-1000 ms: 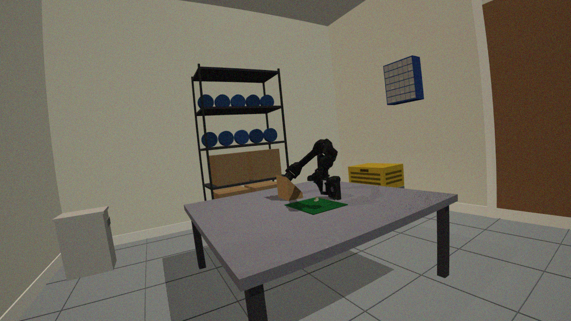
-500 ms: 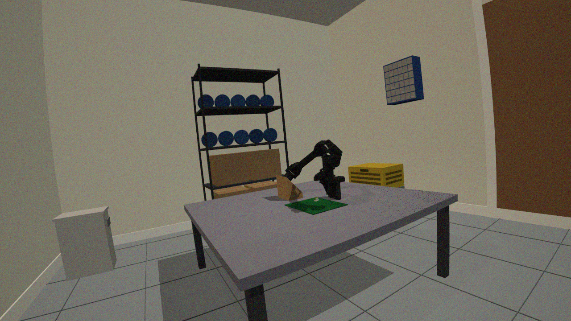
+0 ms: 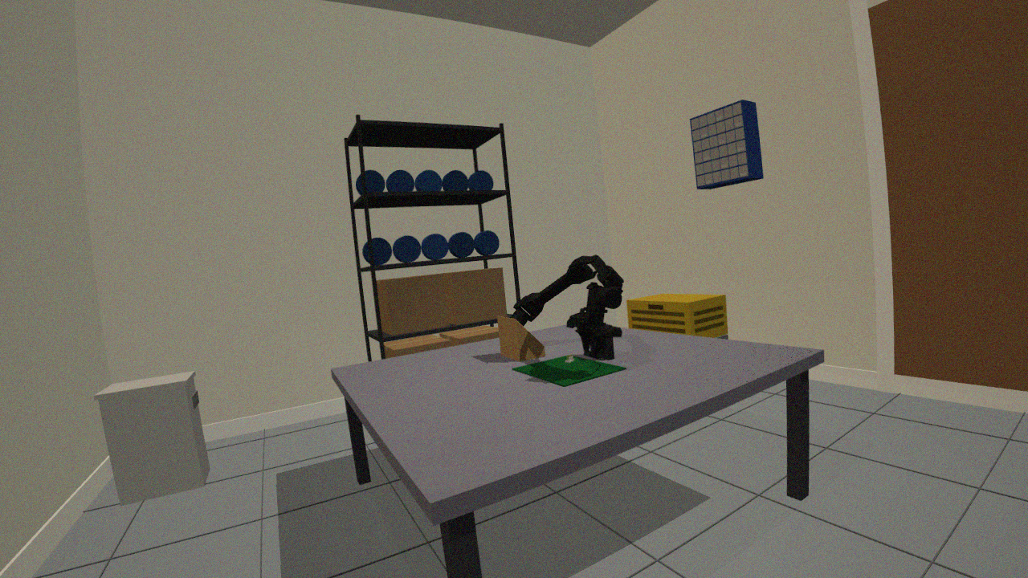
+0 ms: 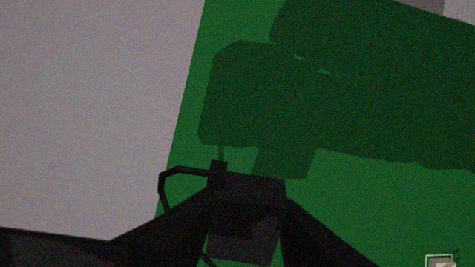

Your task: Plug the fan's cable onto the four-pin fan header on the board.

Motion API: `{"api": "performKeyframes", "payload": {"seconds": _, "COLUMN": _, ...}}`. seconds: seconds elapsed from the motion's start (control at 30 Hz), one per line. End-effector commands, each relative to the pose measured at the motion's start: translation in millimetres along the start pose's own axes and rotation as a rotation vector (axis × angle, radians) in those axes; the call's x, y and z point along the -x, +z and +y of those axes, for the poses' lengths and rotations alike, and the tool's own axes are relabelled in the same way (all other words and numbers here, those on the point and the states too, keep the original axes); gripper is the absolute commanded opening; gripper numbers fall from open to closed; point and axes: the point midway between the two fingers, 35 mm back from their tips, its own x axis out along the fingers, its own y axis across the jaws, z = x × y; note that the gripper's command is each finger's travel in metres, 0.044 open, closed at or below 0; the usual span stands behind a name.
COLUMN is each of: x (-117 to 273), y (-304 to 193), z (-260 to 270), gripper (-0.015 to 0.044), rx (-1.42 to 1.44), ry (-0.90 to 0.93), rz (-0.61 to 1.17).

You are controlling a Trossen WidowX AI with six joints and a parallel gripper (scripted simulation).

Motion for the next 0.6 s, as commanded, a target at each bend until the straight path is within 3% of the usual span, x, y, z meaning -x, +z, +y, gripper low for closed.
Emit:
{"api": "performKeyframes", "payload": {"seconds": 0.0, "x": -2.1, "y": 0.2, "z": -0.7, "gripper": 0.0, "rx": -0.009, "ry": -0.016, "rz": -0.049}}
{"api": "performKeyframes", "payload": {"seconds": 0.57, "x": -15.2, "y": -0.1, "z": -5.5, "gripper": 0.0, "rx": -0.035, "ry": -0.089, "rz": -0.272}}
